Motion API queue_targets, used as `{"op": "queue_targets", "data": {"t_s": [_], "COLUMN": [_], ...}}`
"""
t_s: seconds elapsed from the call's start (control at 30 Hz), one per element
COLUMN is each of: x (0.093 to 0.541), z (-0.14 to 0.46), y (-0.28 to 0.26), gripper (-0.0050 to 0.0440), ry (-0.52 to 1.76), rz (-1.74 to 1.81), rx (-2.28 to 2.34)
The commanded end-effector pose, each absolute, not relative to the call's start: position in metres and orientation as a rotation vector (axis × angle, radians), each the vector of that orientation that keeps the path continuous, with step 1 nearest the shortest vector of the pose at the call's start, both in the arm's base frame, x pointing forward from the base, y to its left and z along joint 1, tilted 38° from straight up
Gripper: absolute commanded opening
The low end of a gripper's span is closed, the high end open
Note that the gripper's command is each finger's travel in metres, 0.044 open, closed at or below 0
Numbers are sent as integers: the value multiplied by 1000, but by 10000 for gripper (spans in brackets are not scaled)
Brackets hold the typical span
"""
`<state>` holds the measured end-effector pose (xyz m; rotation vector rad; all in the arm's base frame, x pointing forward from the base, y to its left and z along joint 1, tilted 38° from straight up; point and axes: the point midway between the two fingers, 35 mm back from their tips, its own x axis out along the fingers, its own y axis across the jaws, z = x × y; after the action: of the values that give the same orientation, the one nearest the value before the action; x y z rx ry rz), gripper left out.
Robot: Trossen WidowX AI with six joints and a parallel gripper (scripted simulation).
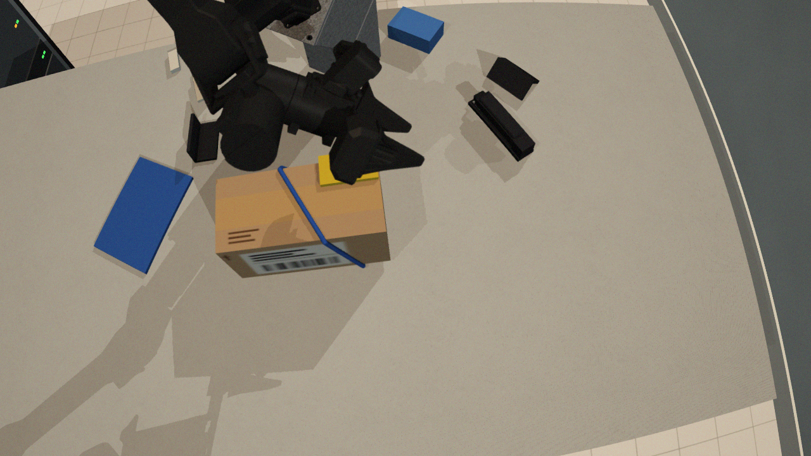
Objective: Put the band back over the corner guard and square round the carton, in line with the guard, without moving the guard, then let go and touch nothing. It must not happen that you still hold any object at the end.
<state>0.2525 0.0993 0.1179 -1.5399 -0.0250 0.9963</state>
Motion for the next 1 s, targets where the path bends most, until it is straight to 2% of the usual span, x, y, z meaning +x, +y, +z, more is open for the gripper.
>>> {"op": "queue_targets", "data": {"t_s": [0.0, 0.53, 0.6, 0.67, 0.9, 0.97], "x": [253, 253, 254, 256, 250, 247], "z": [118, 118, 115, 107, 96, 94], "y": [99, 99, 93, 72, 26, 14], "gripper": [400, 400, 351, 303, 135, 119], "ry": [-25, -25, 58, 280, 665, 754], "rz": [996, 996, 973, 889, 653, 573], "rx": [-1540, -1540, -1500, -1386, -1191, -1129]}}
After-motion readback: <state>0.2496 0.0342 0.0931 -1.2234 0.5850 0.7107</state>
